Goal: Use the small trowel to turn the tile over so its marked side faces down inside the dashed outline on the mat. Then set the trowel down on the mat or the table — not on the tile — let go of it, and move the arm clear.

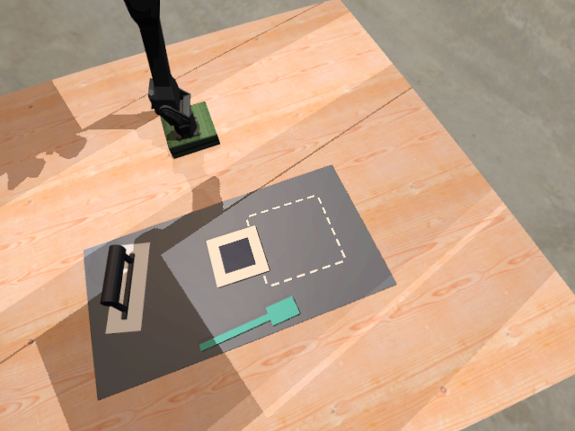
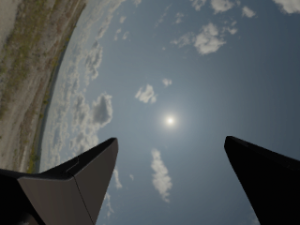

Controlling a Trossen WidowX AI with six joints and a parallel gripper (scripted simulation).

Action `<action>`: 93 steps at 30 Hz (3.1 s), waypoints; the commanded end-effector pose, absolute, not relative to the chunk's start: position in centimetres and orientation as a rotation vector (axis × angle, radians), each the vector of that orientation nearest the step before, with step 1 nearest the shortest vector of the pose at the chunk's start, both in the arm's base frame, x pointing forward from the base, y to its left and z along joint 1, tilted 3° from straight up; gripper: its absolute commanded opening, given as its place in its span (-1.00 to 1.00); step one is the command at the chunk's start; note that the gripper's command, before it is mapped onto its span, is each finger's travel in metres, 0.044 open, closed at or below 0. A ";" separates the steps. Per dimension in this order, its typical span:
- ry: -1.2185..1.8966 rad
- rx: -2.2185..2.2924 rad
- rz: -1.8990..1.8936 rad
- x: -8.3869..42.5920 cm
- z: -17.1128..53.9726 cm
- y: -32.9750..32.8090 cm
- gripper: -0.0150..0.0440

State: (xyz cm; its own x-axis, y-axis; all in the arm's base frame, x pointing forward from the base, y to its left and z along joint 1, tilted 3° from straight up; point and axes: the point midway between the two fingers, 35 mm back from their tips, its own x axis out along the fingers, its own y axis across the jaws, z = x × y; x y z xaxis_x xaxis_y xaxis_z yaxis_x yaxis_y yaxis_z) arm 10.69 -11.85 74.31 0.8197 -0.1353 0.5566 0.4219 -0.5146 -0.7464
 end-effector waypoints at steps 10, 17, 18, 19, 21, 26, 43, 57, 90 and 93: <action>-0.213 -2.000 -0.700 10.7 74.3 -11.9 -0.03; -0.213 -2.000 -0.700 10.7 74.3 -11.9 -0.15; -0.213 -2.000 -0.700 10.7 74.3 -11.9 -0.15; -0.212 -2.000 -0.699 10.7 74.3 -11.9 -0.15; -0.212 -2.000 -0.699 10.7 74.3 -11.9 -0.15; -0.212 -2.000 -0.699 10.7 74.3 -11.9 -0.49; -0.212 -2.000 -0.699 10.7 74.3 -11.9 -0.31; -0.212 -2.000 -0.699 10.7 74.3 -11.9 -0.15; -0.212 -2.000 -0.699 10.7 74.3 -11.9 -0.15; -0.220 -1.987 -0.708 10.6 74.4 -12.0 0.11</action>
State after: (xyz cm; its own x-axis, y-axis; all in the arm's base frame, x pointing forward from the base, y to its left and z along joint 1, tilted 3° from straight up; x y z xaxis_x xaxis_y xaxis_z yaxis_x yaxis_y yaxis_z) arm 10.71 -11.86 74.29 0.8201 -0.1351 0.5561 0.4219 -0.5137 -0.7471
